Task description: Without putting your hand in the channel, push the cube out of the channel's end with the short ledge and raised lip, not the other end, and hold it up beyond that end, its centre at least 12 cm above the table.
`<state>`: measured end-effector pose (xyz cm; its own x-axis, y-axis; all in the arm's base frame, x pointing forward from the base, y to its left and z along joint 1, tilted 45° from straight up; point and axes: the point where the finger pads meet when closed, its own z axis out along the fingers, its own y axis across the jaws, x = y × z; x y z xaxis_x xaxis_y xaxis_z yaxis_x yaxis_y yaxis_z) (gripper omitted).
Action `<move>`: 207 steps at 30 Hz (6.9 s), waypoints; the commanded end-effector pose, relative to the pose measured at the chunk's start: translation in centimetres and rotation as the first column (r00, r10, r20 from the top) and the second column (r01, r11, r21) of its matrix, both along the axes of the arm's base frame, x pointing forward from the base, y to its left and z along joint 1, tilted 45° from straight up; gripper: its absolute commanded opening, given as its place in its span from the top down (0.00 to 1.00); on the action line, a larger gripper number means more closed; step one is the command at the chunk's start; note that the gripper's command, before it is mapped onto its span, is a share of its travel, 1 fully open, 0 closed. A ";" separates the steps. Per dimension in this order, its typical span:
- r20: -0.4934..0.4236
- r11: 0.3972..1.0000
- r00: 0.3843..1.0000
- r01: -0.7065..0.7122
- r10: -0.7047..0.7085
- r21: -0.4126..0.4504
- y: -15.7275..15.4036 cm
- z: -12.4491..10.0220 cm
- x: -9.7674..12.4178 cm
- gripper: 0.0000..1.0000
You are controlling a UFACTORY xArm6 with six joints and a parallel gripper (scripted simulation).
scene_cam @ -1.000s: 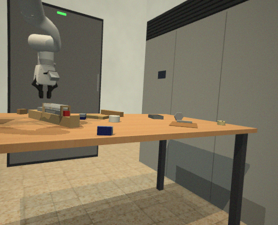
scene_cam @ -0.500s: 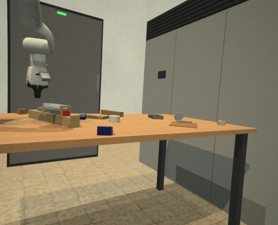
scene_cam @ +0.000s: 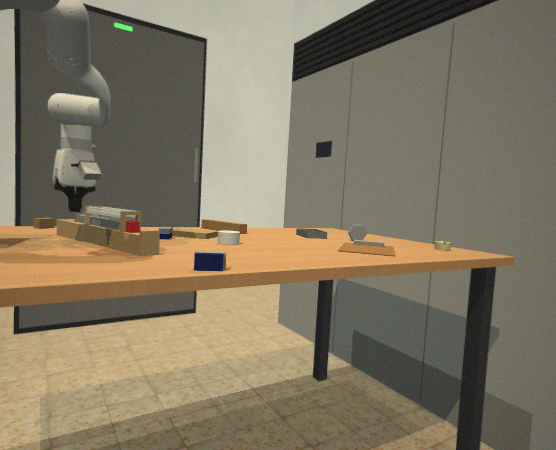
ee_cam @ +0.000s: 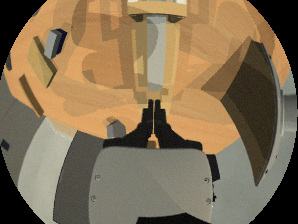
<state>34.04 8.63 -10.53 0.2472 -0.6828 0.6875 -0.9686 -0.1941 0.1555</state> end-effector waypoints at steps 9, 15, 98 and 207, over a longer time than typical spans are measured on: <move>0.001 1.000 1.000 -0.001 0.001 0.001 -1.5 -1.6 0.1 1.00; 0.001 1.000 1.000 -0.001 0.001 0.001 -1.6 -1.7 0.1 1.00; -0.001 1.000 1.000 -0.008 0.008 0.015 -8.6 16.0 5.9 1.00; -0.002 1.000 1.000 -0.004 0.004 0.001 -25.5 22.5 8.7 1.00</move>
